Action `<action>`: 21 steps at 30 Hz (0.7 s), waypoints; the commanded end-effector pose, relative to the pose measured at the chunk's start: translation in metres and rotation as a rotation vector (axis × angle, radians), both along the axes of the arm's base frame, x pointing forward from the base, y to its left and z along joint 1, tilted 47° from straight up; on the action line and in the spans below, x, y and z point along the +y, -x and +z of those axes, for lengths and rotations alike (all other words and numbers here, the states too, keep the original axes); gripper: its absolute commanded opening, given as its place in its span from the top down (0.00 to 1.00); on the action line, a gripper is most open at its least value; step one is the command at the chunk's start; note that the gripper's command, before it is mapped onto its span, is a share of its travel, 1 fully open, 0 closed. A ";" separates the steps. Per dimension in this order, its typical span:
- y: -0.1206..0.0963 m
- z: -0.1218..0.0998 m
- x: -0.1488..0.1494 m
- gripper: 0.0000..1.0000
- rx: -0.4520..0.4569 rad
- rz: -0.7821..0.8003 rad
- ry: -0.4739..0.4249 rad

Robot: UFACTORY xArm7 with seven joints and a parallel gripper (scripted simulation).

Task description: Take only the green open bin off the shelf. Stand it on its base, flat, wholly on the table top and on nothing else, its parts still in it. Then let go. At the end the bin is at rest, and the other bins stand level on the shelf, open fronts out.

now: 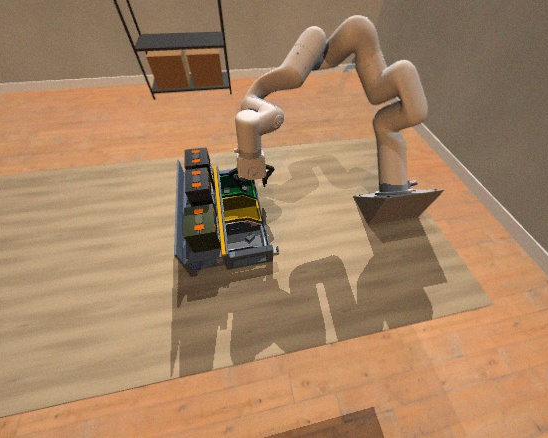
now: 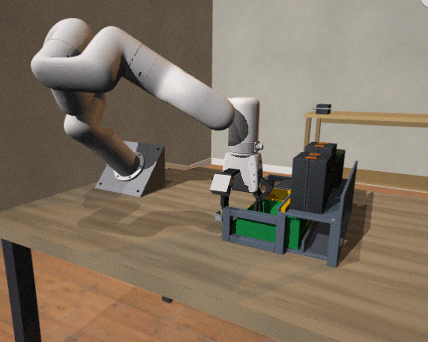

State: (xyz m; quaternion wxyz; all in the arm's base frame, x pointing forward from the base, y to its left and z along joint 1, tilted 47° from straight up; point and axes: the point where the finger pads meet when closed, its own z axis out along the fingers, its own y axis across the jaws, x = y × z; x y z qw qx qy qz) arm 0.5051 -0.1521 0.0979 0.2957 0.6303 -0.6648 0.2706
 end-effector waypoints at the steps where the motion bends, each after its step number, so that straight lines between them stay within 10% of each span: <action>1: -0.001 0.000 0.001 0.00 -0.003 0.003 -0.001; 21: -0.001 0.004 0.004 0.00 -0.002 0.003 -0.001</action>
